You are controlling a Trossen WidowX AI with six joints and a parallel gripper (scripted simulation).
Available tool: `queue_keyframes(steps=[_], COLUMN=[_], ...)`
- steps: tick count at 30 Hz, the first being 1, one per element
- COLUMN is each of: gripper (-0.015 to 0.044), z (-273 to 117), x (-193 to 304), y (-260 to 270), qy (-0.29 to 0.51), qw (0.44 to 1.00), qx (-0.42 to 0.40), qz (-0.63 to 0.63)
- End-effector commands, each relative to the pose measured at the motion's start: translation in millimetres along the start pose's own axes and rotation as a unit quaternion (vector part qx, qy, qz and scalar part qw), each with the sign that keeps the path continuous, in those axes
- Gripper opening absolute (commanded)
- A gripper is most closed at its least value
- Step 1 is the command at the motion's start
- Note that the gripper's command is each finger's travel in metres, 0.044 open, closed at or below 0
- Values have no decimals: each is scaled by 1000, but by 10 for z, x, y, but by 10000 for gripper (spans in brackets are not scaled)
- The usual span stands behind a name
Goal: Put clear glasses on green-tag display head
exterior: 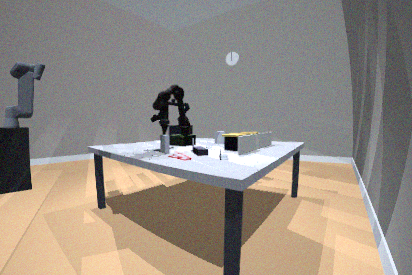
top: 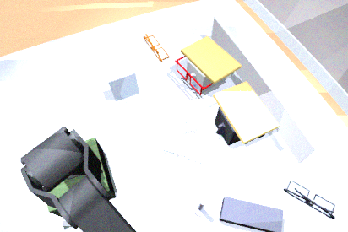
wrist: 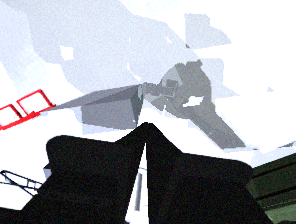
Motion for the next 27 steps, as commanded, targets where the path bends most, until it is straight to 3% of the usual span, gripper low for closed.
queue_keyframes(steps=[1,27], gripper=[0,0], z=[76,160], x=[10,16], y=[-10,52], qy=[3,3], qw=[1000,1000], qx=[1,1], qz=[2,2])
Point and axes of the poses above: the point midway between the two fingers, 35 mm back from their tips, its own z axis out along the fingers, its own y axis across the jaws, x = y × z, the point moved 5 cm from there along -z, back along the fingers, and after that the axes turned 6 degrees about z, right-handed, at the moved point
